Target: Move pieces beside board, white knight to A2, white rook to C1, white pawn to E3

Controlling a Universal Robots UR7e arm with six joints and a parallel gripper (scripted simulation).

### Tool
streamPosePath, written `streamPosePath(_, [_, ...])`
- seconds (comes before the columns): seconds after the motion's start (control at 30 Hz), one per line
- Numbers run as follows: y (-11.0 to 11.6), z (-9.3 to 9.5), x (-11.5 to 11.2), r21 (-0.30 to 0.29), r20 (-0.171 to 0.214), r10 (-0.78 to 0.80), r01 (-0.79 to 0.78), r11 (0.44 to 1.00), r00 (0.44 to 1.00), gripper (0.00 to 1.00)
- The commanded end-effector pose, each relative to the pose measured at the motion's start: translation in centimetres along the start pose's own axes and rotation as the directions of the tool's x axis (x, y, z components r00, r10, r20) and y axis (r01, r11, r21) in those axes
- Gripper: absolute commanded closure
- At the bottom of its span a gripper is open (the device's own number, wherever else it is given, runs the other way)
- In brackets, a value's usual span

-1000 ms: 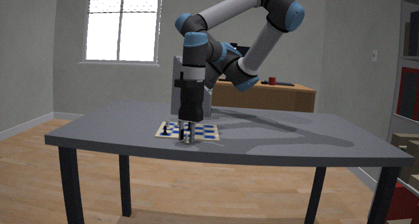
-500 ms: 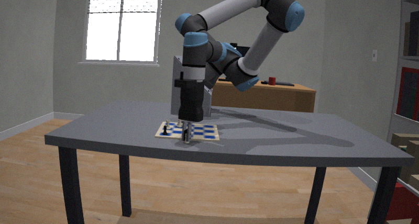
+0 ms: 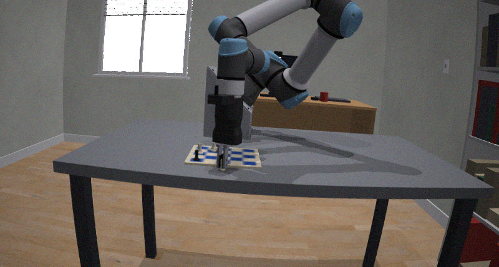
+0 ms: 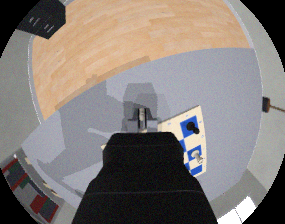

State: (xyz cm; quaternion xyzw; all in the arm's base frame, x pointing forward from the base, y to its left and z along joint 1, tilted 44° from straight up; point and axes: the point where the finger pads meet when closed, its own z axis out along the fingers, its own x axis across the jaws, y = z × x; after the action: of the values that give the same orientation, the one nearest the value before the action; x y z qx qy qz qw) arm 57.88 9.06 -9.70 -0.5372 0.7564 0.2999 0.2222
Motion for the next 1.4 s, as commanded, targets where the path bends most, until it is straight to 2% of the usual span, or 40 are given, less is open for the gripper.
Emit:
streamPosePath(0.0, [0.1, 0.1, 0.0, -0.001, 0.001, 0.002, -0.002, 1.0, 1.0, 1.0])
streamPosePath(0.2, [0.0, -0.2, 0.0, 0.001, 0.001, 0.001, -0.001, 1.0, 1.0, 1.0])
streamPosePath(0.4, [-0.2, -2.8, 0.0, 0.005, -0.001, -0.001, 0.001, 1.0, 1.0, 1.0])
streamPosePath(0.47, [-0.2, -2.8, 0.0, 0.005, -0.001, -0.001, 0.001, 1.0, 1.0, 1.0])
streamPosePath(0.73, [-0.2, -8.4, 0.0, 0.005, -0.001, -0.001, 0.001, 1.0, 1.0, 1.0])
streamPosePath(0.87, [-0.2, -10.0, 0.0, 0.005, -0.001, -0.001, 0.001, 1.0, 1.0, 1.0])
streamPosePath(1.37, [0.3, -10.0, 0.2, 0.0, 0.001, -0.008, 0.008, 1.0, 1.0, 1.0])
